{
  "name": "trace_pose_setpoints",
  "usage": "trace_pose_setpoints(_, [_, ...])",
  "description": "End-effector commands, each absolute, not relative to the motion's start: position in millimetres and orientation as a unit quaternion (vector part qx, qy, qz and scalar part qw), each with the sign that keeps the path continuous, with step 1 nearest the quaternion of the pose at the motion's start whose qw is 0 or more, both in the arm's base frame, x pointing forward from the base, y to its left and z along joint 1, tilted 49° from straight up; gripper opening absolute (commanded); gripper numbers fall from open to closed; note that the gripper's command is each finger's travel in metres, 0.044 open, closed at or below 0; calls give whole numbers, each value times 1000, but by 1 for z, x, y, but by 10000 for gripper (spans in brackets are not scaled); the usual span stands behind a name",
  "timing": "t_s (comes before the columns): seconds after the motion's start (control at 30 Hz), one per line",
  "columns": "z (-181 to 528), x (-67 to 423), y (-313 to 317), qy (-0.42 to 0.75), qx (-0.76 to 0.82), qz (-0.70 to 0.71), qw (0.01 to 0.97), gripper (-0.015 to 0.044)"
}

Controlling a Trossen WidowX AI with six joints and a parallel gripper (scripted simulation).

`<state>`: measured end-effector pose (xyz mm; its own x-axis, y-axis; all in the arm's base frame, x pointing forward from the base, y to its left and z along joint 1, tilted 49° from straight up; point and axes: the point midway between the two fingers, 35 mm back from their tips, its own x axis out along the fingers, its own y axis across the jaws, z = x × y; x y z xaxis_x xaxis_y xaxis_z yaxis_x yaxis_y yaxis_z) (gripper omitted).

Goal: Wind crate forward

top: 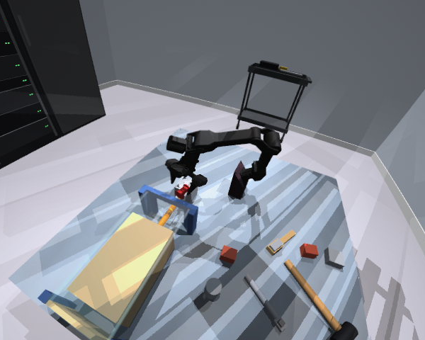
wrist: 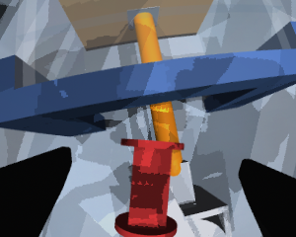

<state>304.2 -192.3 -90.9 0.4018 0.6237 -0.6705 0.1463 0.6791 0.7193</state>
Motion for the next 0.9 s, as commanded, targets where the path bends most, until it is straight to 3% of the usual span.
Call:
trace_pose_setpoints(0.0, [-97,303,-185,525,373,160,748,440])
trace_pose_setpoints(0.87, [-120,301,-157,526,372,159,748,440])
